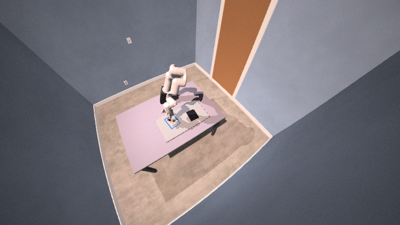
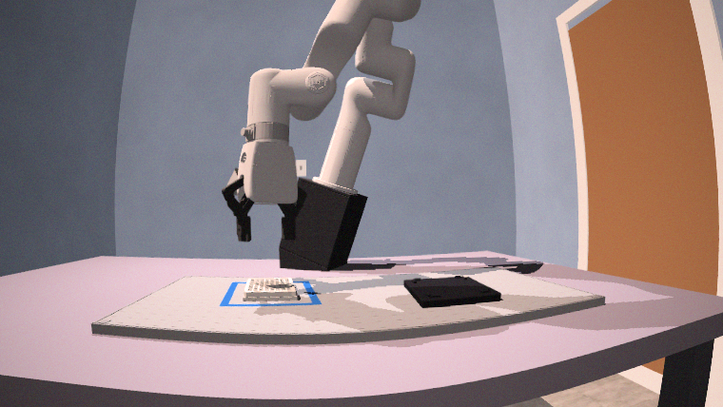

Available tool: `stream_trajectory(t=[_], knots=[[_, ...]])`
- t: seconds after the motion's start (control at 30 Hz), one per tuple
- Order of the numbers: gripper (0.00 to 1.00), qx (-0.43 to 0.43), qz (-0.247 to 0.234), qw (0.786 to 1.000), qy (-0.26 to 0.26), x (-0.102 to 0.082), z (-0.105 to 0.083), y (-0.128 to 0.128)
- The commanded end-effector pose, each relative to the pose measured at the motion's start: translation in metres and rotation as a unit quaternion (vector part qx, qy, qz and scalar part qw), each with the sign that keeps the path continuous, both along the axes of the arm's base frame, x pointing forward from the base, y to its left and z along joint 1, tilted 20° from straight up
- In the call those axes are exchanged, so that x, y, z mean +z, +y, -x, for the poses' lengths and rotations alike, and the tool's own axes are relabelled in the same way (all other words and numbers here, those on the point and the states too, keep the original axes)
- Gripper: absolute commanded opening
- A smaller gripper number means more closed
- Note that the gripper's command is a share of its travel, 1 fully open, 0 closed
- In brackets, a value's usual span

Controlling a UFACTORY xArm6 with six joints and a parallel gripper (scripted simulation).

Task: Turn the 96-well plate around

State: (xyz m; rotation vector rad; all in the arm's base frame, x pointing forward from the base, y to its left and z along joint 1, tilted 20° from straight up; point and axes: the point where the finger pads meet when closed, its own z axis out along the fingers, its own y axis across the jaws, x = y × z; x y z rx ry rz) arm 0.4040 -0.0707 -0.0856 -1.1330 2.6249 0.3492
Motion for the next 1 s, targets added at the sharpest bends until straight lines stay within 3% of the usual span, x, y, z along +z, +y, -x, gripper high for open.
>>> stream_trajectory(t=[0.0,0.5,0.97], knots=[[1.00,-0.078,-0.009,0.996,0.040,0.0010,-0.0013,-0.0007],[1.00,-0.278,-0.036,0.954,0.107,0.0010,-0.0013,-0.0007],[1.00,-0.280,-0.037,0.953,0.108,0.0010,-0.0013,-0.0007]])
